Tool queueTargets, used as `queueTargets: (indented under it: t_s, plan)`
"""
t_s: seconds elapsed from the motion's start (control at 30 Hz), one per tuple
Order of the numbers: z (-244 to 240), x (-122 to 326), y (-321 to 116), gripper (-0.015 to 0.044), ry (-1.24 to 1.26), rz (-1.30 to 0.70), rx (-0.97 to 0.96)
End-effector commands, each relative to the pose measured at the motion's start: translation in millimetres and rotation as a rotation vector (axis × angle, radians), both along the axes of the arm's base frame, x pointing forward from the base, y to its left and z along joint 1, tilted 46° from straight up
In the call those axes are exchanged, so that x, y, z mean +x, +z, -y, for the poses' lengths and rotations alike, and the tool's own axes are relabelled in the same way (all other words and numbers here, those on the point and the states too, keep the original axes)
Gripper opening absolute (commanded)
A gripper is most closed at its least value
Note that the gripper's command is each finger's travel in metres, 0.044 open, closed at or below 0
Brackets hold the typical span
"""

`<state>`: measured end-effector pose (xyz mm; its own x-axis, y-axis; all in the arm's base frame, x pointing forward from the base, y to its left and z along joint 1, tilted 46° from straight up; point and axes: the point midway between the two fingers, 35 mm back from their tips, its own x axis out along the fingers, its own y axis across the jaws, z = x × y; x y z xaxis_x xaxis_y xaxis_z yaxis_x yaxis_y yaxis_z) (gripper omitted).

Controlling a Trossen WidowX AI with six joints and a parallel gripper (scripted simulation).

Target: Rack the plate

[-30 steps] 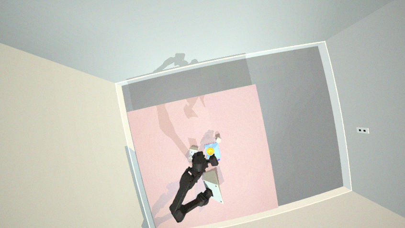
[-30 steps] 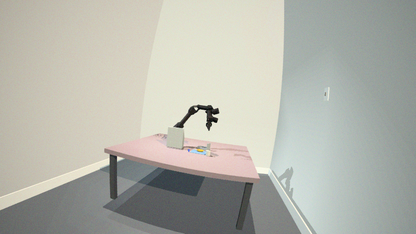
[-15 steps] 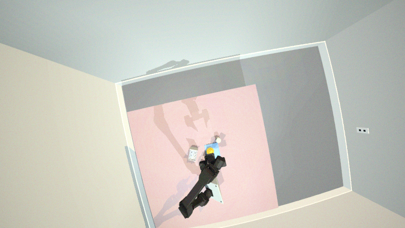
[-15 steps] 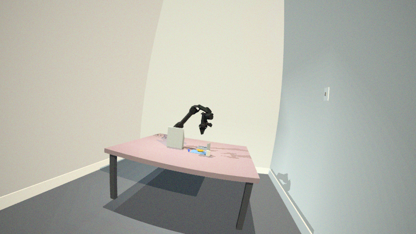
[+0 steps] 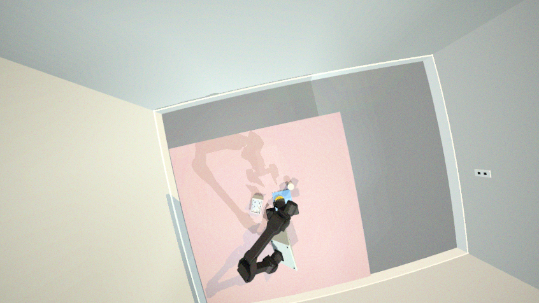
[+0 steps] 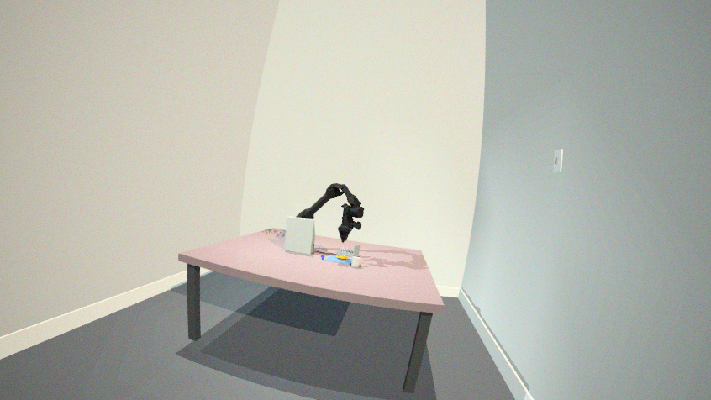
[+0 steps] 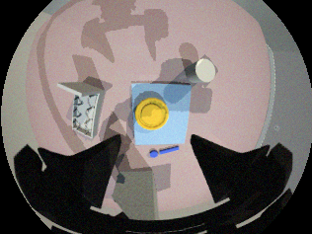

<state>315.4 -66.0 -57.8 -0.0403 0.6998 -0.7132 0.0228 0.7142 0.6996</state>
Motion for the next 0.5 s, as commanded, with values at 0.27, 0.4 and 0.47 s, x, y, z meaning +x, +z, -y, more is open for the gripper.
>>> queueTargets:
  t_s: [0.27, 0.4, 0.47]
  plan:
    - [-40.6, -6.8, -32.2, 0.0400, -0.003, -0.009, 0.016]
    - [-45.1, -6.2, -37.1, 0.0400, -0.003, -0.009, 0.015]
    - [-47.4, -5.9, -39.6, 0.0400, -0.003, -0.009, 0.015]
